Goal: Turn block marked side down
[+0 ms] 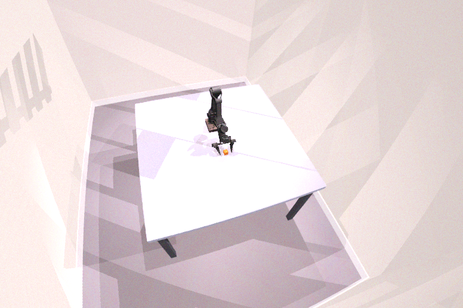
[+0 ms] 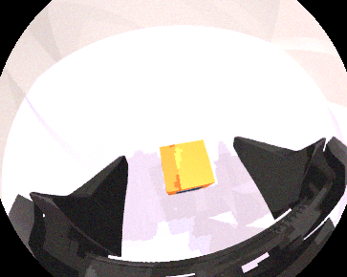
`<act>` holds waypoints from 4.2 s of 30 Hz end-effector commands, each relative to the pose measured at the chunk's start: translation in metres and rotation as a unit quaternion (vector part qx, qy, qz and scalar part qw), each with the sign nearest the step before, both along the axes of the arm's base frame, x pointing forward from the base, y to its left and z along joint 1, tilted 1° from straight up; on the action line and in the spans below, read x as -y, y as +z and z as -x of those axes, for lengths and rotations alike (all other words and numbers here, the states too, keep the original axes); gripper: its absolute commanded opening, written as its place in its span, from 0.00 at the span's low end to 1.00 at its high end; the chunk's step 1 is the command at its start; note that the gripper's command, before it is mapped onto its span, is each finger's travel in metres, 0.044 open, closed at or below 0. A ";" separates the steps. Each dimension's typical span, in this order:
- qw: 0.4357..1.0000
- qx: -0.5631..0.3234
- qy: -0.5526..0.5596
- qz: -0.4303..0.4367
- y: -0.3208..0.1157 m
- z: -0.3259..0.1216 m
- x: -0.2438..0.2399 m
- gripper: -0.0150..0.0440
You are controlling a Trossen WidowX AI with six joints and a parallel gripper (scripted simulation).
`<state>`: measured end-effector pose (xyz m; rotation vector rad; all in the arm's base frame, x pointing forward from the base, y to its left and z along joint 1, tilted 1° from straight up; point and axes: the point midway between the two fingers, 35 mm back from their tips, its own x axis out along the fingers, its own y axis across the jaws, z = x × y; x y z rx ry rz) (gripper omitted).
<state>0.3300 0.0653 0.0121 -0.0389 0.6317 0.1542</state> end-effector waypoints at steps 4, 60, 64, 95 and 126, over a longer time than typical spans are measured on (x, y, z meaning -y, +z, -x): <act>0.994 -0.107 0.002 0.012 0.044 0.004 0.001 1.00; 0.898 -0.435 0.007 0.063 0.046 -0.012 -0.002 1.00; 0.898 -0.435 0.007 0.063 0.039 -0.012 -0.002 1.00; 0.898 -0.435 0.007 0.063 0.015 -0.012 -0.003 0.43; 0.922 -0.382 0.006 0.056 0.040 -0.014 -0.003 0.25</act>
